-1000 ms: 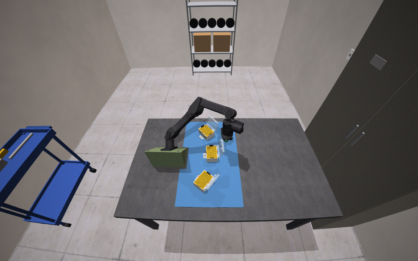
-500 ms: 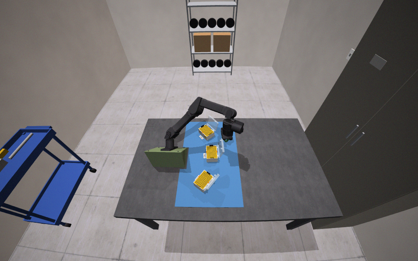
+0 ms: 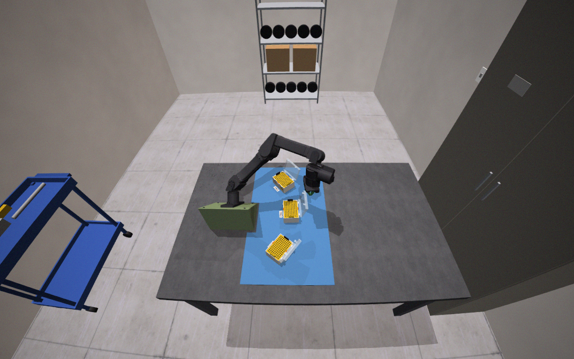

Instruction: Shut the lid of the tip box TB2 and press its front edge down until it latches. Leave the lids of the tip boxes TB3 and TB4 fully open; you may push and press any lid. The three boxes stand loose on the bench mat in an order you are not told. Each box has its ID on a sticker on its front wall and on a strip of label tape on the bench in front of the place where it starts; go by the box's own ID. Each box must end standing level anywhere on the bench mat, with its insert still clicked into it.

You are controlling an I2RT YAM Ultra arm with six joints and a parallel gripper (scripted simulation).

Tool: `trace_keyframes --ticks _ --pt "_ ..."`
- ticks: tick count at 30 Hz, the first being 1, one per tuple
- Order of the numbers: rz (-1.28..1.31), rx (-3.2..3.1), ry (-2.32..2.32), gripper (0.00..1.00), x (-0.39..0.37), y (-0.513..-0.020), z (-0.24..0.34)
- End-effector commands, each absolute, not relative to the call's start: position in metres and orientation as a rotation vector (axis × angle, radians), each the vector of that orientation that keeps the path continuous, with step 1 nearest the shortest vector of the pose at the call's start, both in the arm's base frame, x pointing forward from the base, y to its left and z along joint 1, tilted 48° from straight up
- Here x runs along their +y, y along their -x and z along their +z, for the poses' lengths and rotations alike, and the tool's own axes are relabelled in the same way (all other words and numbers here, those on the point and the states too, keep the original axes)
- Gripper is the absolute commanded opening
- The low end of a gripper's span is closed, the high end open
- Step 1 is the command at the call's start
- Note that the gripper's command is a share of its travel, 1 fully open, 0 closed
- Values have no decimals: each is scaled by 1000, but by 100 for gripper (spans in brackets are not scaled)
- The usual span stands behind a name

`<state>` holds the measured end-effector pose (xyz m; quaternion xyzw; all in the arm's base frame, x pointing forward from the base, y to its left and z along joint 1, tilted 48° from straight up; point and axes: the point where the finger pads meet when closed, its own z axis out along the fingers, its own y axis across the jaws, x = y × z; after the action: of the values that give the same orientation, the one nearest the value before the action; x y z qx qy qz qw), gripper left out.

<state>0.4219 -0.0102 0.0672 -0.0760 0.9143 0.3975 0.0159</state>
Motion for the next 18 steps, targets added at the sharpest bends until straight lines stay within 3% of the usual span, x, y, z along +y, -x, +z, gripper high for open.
trace_keyframes --ticks 1,18 --pt "1287 2867 192 0 -6 -438 61" --pt "1278 2859 187 0 9 -438 47"
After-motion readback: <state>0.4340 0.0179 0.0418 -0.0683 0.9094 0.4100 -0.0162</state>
